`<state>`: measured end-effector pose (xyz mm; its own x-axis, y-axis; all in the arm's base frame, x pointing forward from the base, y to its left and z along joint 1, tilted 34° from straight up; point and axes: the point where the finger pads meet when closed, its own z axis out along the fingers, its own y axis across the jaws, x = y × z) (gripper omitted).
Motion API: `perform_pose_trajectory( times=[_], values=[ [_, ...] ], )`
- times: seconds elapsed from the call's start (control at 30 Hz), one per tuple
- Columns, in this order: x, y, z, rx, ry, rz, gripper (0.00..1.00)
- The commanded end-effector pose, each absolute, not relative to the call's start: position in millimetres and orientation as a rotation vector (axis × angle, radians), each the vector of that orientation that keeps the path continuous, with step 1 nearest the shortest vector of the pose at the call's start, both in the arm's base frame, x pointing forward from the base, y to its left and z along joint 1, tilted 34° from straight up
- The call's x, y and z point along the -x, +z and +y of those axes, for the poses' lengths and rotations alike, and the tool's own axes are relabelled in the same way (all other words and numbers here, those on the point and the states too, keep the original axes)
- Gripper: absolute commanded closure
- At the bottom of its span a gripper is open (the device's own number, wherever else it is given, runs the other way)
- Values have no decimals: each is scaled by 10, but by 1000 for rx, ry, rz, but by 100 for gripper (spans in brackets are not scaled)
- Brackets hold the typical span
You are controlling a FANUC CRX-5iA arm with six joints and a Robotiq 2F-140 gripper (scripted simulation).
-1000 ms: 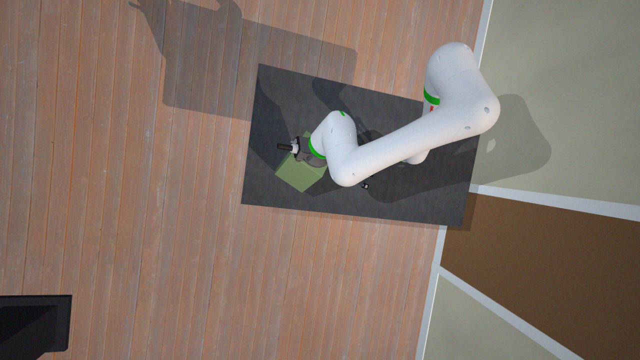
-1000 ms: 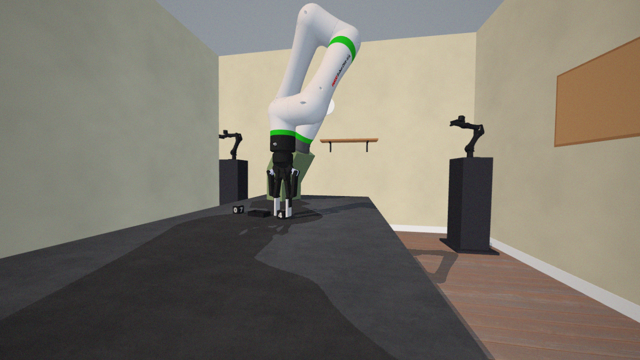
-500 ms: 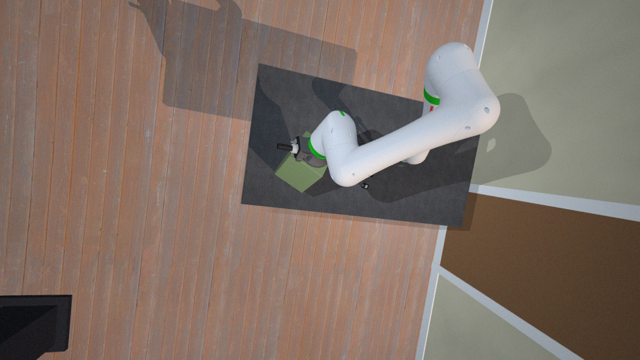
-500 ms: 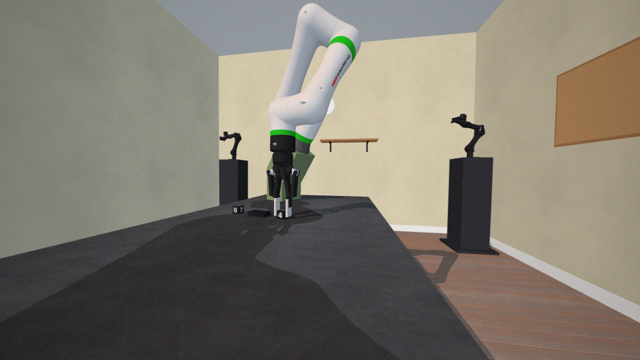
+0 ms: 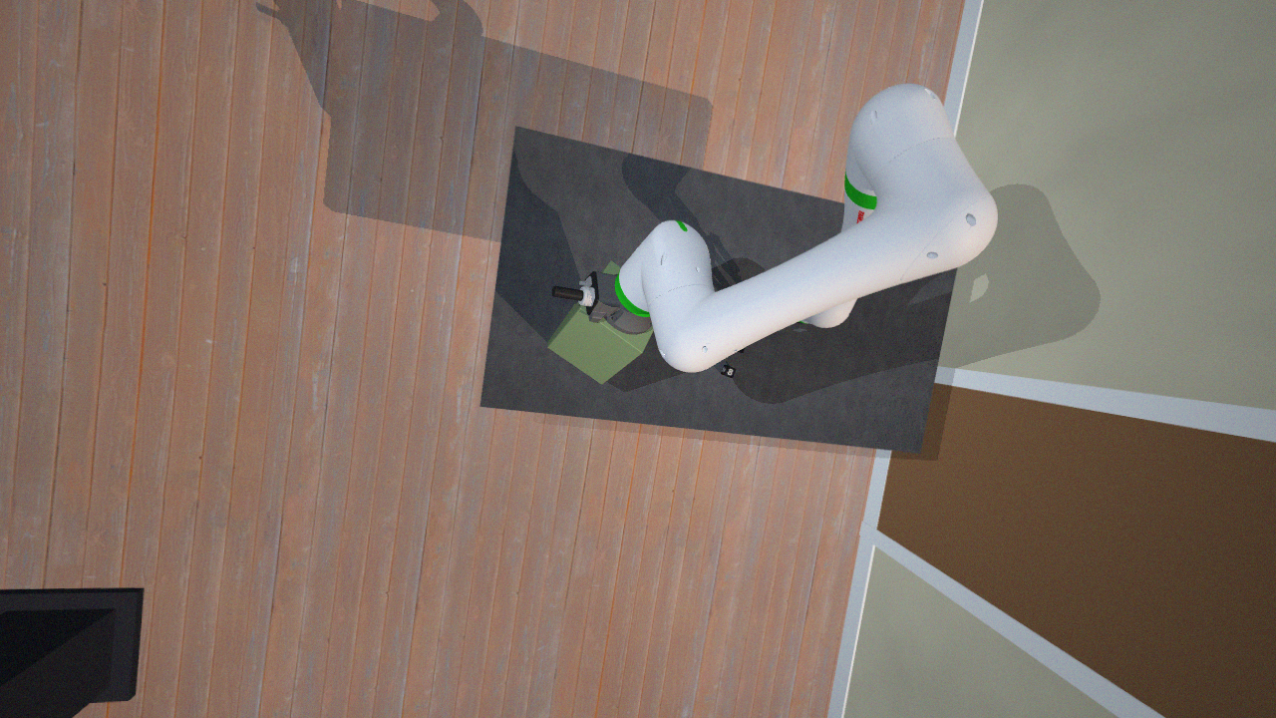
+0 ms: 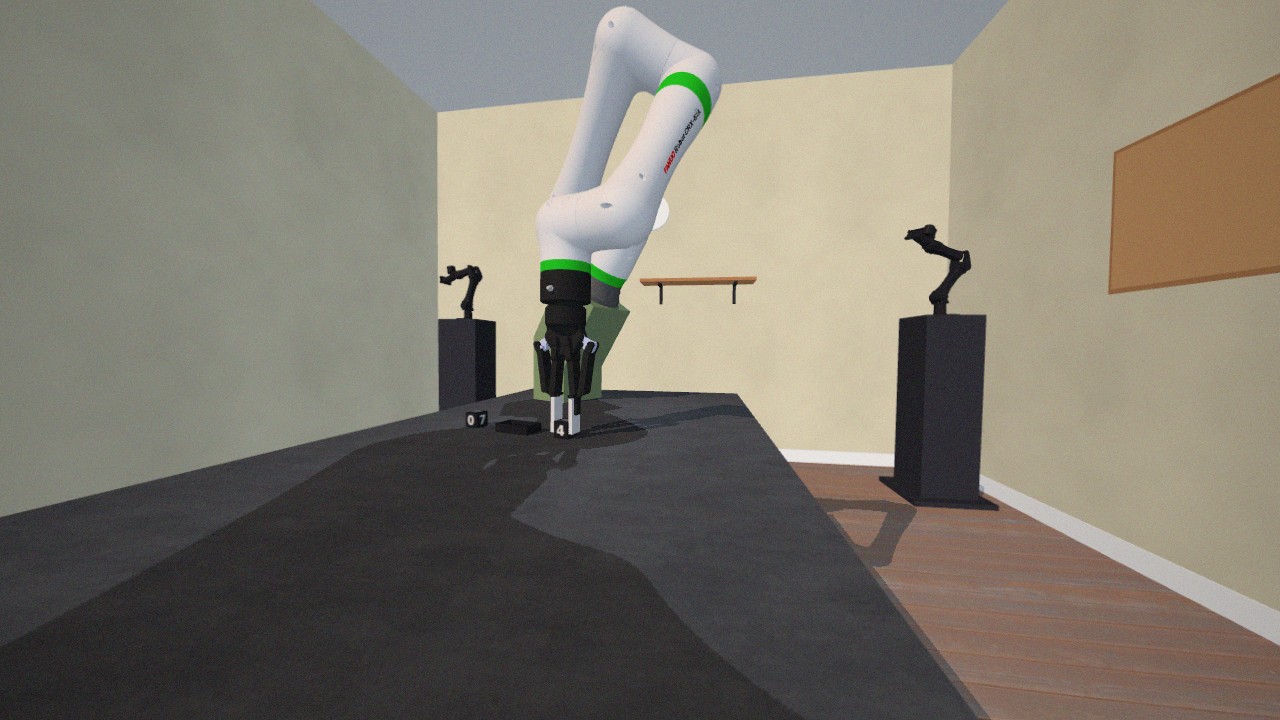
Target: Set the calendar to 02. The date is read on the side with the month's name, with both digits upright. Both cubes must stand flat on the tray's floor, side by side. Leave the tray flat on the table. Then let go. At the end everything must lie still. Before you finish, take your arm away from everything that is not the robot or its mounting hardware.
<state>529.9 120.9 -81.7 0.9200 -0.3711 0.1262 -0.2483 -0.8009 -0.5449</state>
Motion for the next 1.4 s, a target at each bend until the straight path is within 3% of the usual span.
perform_pose_trajectory(
  times=[0.0, 0.83, 1.37],
  values=[
    [-5300, -817, 1207, 2540, -308, 444, 83],
    [-5290, -789, 1191, 2540, -308, 443, 83],
    [-5030, -80, 789, 2540, -308, 443, 83]
  ],
)
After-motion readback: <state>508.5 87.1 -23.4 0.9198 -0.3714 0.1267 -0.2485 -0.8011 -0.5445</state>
